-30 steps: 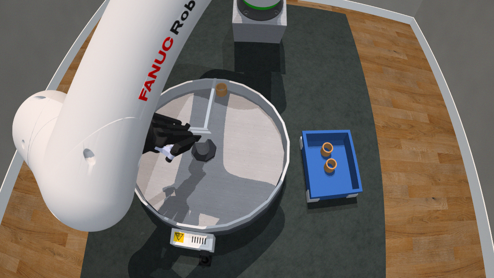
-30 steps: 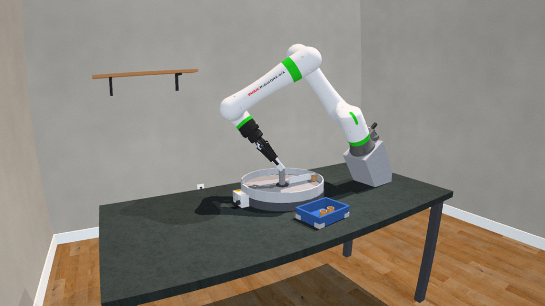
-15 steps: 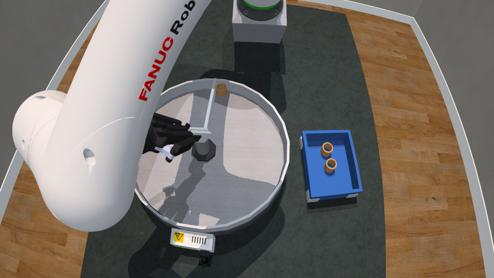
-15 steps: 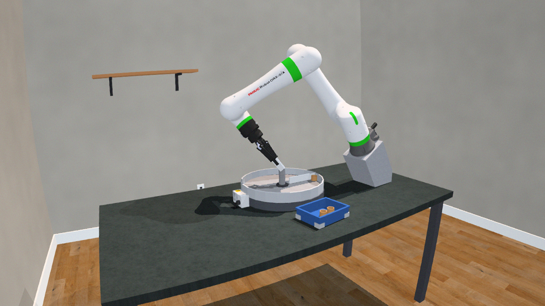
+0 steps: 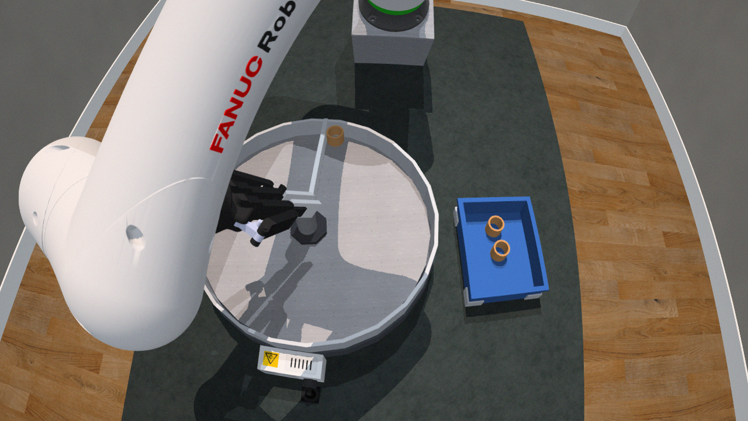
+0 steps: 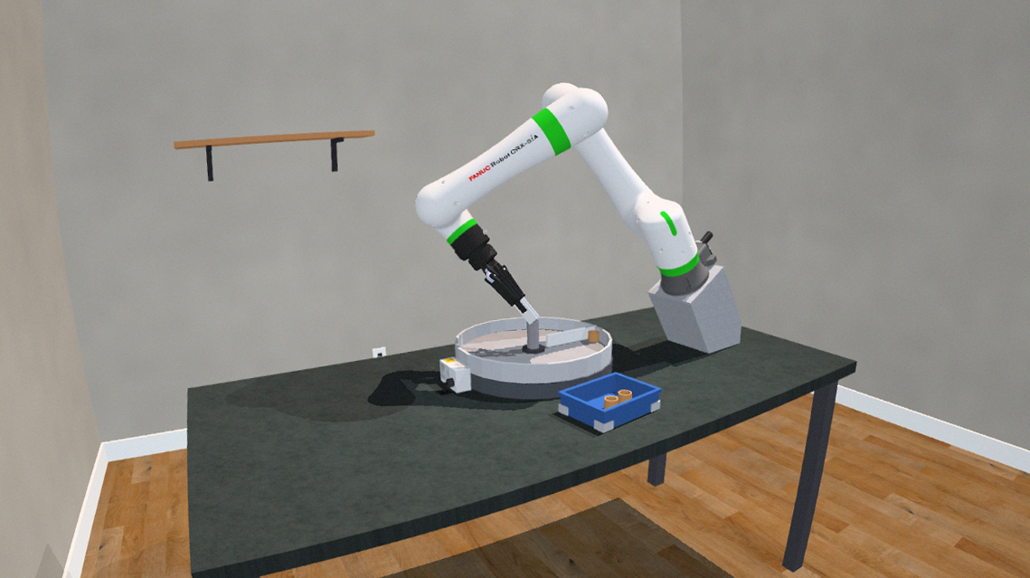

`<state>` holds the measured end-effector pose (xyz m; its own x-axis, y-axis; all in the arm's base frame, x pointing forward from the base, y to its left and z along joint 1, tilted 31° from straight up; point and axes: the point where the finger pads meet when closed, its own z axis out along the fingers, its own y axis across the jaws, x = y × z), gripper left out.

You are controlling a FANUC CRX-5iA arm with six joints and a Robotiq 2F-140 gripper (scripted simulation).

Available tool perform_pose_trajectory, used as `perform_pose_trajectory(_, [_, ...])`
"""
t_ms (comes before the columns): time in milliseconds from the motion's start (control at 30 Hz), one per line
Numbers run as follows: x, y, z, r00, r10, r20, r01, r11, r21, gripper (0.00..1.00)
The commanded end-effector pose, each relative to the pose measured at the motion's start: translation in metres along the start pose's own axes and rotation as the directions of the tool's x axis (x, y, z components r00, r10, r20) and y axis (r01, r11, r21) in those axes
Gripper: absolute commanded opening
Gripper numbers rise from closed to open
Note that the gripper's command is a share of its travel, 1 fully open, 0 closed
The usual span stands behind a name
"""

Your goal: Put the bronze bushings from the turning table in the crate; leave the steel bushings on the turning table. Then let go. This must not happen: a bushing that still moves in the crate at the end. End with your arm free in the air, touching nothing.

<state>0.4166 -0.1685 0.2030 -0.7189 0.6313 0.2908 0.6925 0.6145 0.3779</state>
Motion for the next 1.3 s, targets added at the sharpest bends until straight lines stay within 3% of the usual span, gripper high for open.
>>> perform_pose_trajectory(0, [0.000,0.000,0.000,1.000,0.000,0.000,0.000,1.000,0.000,0.07])
perform_pose_trajectory(900, [0.000,0.000,0.000,1.000,0.000,0.000,0.000,1.000,0.000,0.07])
perform_pose_trajectory(1267, [0.020,0.000,-0.024,1.000,0.000,0.000,0.000,1.000,0.000,0.07])
